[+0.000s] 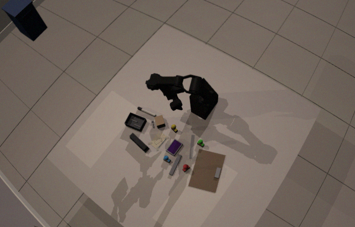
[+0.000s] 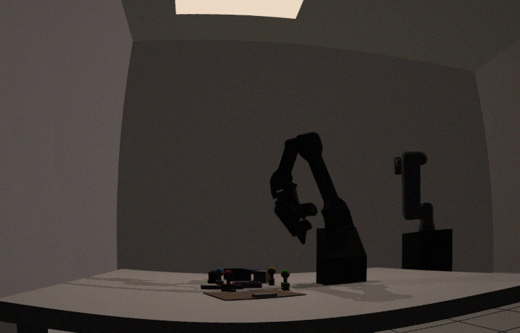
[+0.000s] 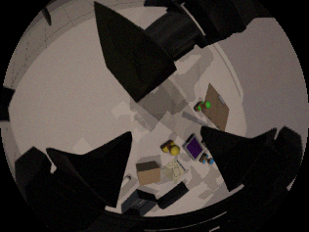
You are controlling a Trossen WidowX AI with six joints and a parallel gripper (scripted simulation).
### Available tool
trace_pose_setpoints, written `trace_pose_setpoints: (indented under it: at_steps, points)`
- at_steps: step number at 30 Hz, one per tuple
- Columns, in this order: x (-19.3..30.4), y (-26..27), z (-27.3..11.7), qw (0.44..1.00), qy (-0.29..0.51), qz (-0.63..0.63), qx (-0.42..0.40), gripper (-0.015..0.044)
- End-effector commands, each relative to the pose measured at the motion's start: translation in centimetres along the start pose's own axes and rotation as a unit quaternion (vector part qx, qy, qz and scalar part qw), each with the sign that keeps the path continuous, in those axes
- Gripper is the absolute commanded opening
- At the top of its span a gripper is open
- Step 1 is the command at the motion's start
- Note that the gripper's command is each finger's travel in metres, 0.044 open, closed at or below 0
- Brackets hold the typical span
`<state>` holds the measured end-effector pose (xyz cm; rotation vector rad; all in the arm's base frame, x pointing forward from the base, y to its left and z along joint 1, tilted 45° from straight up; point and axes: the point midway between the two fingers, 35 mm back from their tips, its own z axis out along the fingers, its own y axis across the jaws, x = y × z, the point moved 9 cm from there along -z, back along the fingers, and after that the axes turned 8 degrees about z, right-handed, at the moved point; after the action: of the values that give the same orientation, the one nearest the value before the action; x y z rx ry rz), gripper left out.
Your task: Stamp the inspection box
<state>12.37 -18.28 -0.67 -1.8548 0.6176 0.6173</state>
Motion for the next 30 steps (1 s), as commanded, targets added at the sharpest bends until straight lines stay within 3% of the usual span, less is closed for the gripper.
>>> trace_pose_setpoints:
  at_steps: [1,4,7,13,20,30]
  points:
    - [0.0,-0.2,0.0,1.0,0.001,-0.01,-0.003,0.0374]
    - [0.1,-2.9,0.4,0.986,0.015,-0.159,-0.047,0.0295]
    - [0.1,-6.3,1.3,0.93,0.016,-0.352,-0.102,0.0216]
    - [-0.6,-12.3,4.2,0.709,-0.028,-0.679,-0.186,0.0214]
    - [-1.3,-15.3,6.5,0.524,-0.073,-0.822,-0.21,0.0214]
    - [-3.4,-18.6,10.1,0.191,-0.132,-0.952,-0.202,0.0214]
